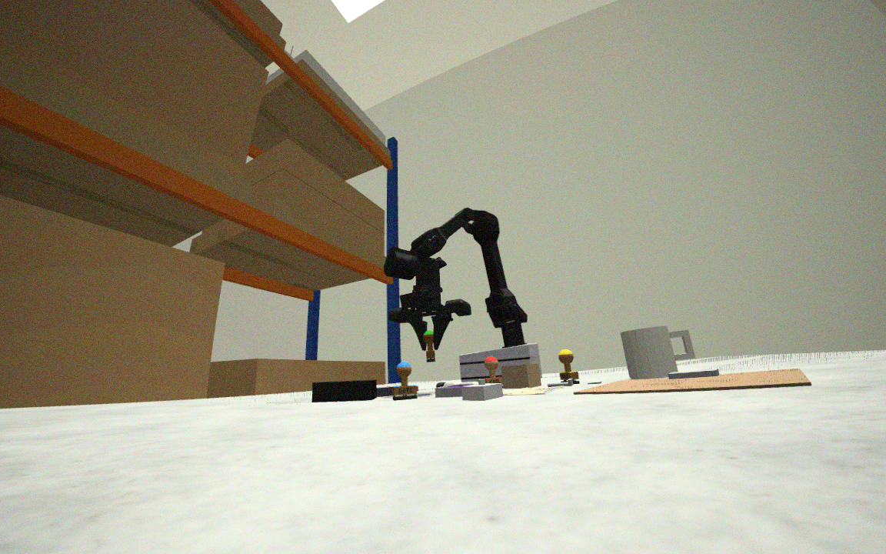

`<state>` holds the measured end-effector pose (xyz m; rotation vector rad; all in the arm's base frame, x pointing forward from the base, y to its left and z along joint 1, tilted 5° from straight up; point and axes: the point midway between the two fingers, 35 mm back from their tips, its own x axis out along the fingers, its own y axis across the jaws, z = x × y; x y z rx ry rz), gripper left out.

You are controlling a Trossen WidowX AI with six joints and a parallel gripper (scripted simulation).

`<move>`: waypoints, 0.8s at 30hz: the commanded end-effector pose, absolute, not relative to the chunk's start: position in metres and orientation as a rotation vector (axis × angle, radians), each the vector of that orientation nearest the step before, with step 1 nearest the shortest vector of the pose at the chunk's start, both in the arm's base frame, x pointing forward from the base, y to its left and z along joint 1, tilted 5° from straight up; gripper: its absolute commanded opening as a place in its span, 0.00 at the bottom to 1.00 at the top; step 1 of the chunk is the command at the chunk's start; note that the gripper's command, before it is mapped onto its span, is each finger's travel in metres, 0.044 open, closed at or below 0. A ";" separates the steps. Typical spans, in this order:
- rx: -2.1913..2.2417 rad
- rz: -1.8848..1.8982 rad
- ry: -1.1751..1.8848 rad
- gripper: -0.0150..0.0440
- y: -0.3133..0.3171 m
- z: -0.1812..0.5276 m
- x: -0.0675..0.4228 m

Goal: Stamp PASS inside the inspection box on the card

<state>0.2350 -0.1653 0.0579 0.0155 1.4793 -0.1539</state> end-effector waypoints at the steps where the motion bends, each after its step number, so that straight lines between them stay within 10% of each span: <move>1: 0.016 -0.160 1.480 0.25 -0.164 0.060 0.237; 24: 0.022 -0.155 1.474 0.25 -0.084 0.062 0.307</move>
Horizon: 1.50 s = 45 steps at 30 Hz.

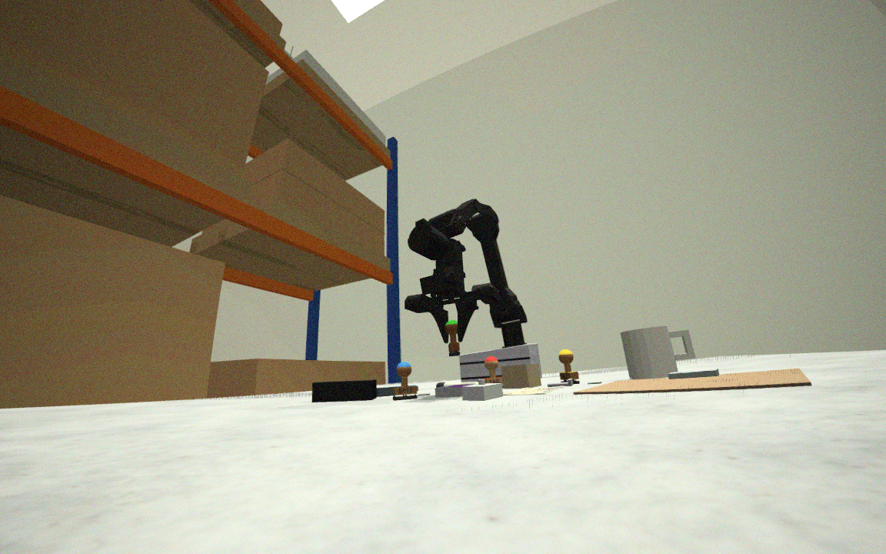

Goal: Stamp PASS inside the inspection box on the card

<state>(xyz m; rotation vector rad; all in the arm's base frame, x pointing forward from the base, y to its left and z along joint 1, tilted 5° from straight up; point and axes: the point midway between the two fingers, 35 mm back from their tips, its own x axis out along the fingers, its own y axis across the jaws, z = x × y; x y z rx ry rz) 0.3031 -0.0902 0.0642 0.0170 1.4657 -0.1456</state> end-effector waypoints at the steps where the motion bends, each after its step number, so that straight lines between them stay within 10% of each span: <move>1: 0.022 -0.155 1.474 0.25 -0.084 0.062 0.307; 45: 0.019 -0.153 1.475 0.25 -0.087 0.034 0.310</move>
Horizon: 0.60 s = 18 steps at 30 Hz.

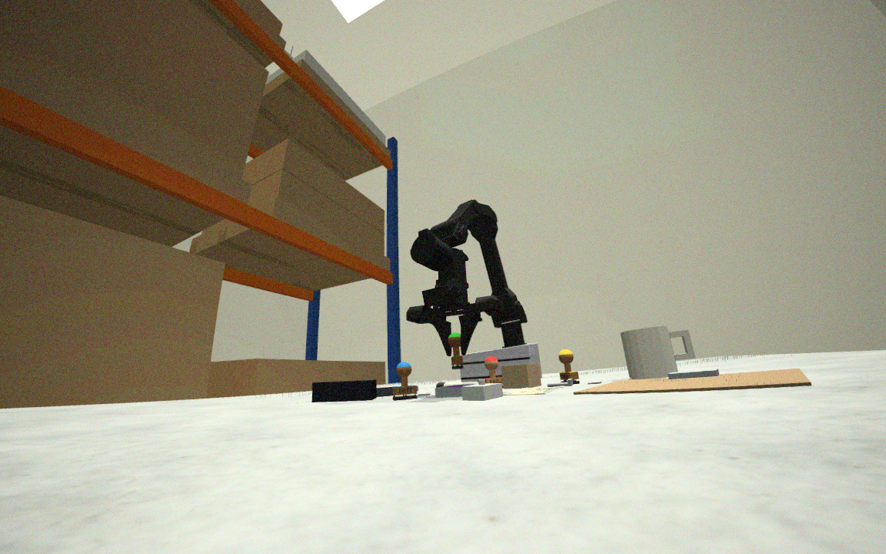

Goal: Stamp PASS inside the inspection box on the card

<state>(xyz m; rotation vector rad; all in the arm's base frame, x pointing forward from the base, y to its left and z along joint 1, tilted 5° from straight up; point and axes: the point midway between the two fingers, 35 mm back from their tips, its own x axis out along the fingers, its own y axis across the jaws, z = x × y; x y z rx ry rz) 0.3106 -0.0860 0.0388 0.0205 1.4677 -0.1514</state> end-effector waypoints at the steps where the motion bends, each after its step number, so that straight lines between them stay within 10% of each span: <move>1: 0.019 -0.153 1.475 0.25 -0.087 0.034 0.310; 18: 0.019 -0.152 1.475 0.25 -0.087 0.023 0.311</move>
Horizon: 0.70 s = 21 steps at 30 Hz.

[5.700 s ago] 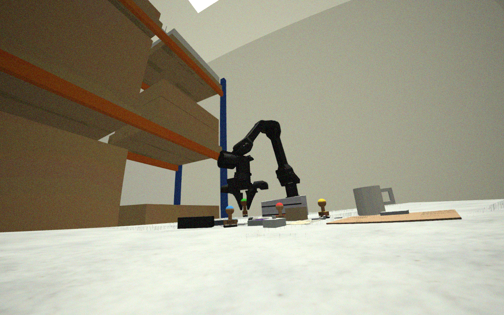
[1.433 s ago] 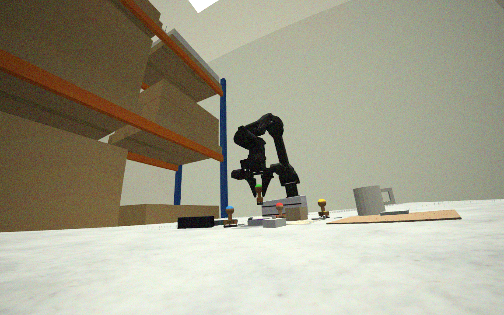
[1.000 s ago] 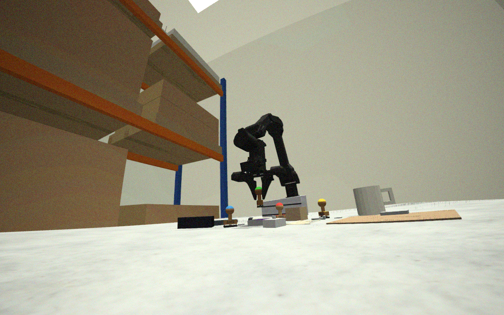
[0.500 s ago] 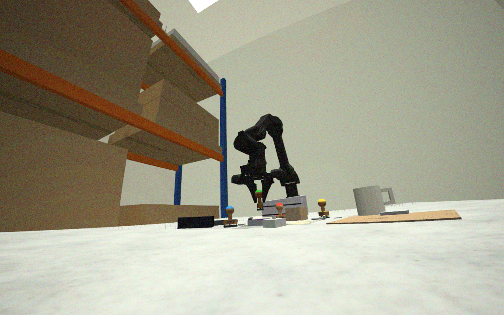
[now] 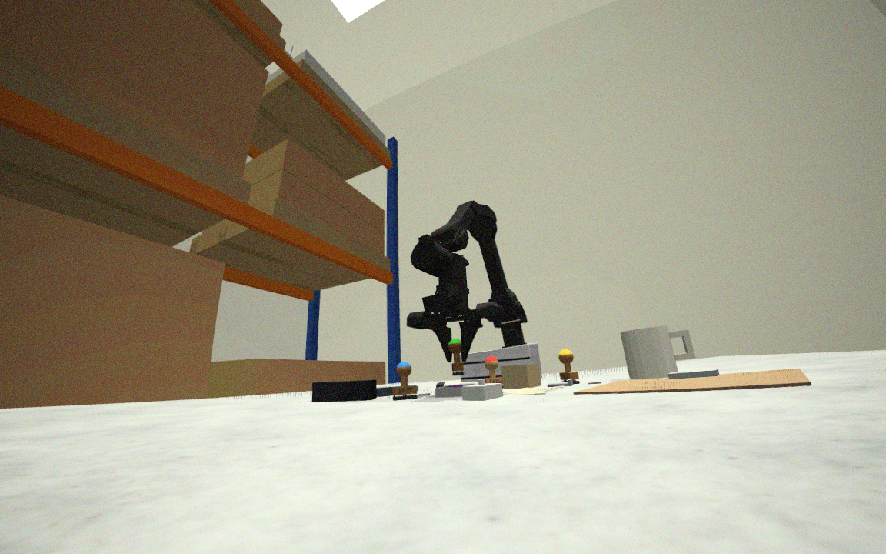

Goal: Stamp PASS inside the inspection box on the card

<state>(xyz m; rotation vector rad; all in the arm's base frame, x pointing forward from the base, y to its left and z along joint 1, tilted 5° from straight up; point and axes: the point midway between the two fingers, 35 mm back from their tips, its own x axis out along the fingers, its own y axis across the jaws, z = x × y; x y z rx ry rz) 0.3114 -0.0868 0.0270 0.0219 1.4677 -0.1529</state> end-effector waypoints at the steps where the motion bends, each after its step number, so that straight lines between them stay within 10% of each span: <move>1: 0.019 -0.152 1.475 0.25 -0.087 0.022 0.311; 21: 0.018 -0.151 1.475 0.25 -0.088 0.009 0.311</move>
